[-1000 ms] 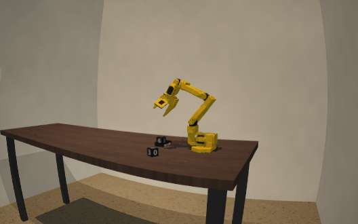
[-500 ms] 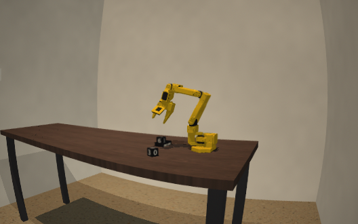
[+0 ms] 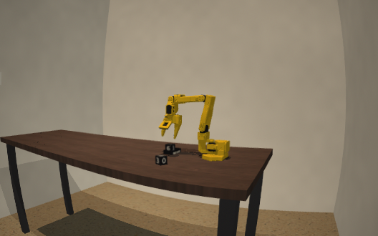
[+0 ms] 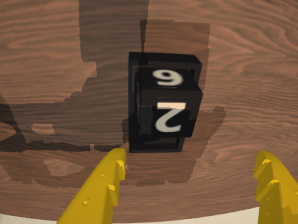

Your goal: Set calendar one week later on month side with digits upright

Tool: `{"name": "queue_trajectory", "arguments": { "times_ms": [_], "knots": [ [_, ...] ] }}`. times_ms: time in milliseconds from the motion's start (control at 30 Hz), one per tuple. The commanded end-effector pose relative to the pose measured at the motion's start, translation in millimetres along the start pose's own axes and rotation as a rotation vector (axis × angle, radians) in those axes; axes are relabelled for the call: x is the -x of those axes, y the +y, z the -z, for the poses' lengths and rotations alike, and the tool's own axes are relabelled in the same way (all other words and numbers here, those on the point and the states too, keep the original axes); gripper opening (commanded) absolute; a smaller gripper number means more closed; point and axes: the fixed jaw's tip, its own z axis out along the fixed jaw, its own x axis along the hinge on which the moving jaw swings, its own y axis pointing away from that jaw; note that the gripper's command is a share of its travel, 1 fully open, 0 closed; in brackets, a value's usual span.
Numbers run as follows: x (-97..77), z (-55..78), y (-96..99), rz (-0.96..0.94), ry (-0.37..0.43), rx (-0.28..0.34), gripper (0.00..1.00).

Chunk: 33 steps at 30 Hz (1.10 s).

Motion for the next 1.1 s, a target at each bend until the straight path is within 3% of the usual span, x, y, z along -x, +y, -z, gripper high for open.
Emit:
{"name": "queue_trajectory", "arguments": {
  "times_ms": [0, 1067],
  "knots": [
    [-1.4, 1.7, -2.7, -0.019, -0.001, -0.020, 0.35],
    [-4.5, -2.4, 2.6, -0.040, -0.001, 0.011, 0.35]
  ]
}}
